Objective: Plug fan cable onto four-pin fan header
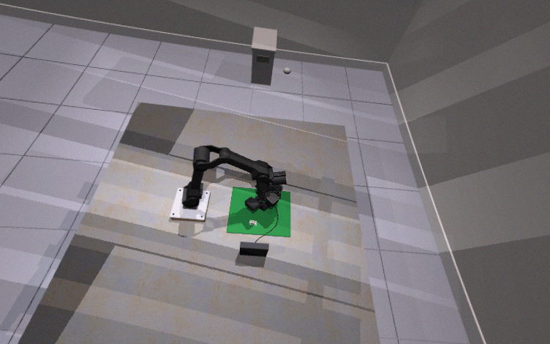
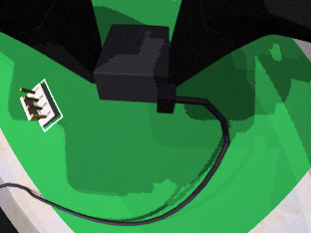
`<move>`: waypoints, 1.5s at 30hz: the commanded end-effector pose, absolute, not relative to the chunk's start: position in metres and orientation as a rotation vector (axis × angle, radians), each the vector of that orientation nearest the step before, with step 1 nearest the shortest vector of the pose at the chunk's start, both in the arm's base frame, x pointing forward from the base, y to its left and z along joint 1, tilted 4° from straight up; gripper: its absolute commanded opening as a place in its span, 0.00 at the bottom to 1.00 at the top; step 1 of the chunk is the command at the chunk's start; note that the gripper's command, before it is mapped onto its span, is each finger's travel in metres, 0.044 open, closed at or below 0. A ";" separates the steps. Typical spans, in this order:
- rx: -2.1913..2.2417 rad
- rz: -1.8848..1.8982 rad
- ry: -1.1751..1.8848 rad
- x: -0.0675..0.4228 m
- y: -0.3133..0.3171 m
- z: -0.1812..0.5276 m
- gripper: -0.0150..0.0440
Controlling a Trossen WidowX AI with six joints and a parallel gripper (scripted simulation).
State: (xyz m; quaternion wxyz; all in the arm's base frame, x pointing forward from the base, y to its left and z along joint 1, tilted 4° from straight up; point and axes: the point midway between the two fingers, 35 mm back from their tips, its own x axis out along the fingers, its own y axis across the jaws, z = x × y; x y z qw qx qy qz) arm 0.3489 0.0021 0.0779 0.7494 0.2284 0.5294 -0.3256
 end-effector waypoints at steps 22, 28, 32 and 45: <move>0.341 -0.776 0.909 0.356 0.007 0.061 0.25; 0.311 -0.788 0.845 0.357 0.009 0.060 0.25; 0.293 -0.795 0.803 0.356 0.010 0.059 0.25; 0.241 -0.816 0.661 0.354 0.015 0.059 0.25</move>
